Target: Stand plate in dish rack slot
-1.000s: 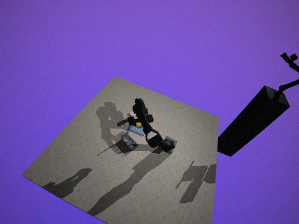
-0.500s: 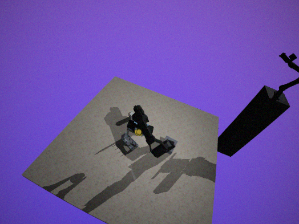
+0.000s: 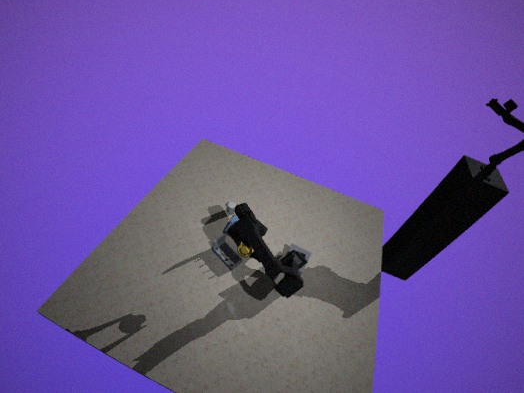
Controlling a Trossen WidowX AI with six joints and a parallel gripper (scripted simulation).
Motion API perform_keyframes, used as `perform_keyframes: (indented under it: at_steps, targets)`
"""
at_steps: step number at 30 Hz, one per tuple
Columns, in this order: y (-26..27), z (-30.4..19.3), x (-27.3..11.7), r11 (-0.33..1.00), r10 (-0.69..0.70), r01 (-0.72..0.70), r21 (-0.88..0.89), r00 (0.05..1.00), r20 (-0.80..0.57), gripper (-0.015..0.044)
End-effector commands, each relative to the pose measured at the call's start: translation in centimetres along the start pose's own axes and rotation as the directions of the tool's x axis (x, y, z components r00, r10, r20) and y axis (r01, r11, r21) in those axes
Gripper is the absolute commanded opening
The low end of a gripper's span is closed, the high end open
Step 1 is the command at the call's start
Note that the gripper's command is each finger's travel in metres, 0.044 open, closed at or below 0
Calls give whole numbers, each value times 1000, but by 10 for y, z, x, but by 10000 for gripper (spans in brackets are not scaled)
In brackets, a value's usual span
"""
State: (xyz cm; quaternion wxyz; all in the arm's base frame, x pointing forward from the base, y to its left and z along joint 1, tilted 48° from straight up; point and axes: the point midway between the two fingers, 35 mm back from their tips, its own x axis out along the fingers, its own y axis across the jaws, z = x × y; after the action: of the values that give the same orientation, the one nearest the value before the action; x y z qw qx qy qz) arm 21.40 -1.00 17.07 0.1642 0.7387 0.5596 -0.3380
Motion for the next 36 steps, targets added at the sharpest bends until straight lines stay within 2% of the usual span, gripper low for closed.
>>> perform_keyframes:
  at_steps: [1, 6, 20, 36]
  targets:
    - [-7, -5, 2, 997, 0, 1, 75, 1000, -7, 0]
    - [-8, -4, 4, 998, -6, 6, 65, 1000, 8, 0]
    - [-20, 23, 39, 987, -52, 97, -129, 949, 312, 0]
    - [-18, 48, 64, 922, 65, 178, -343, 803, 592, 0]
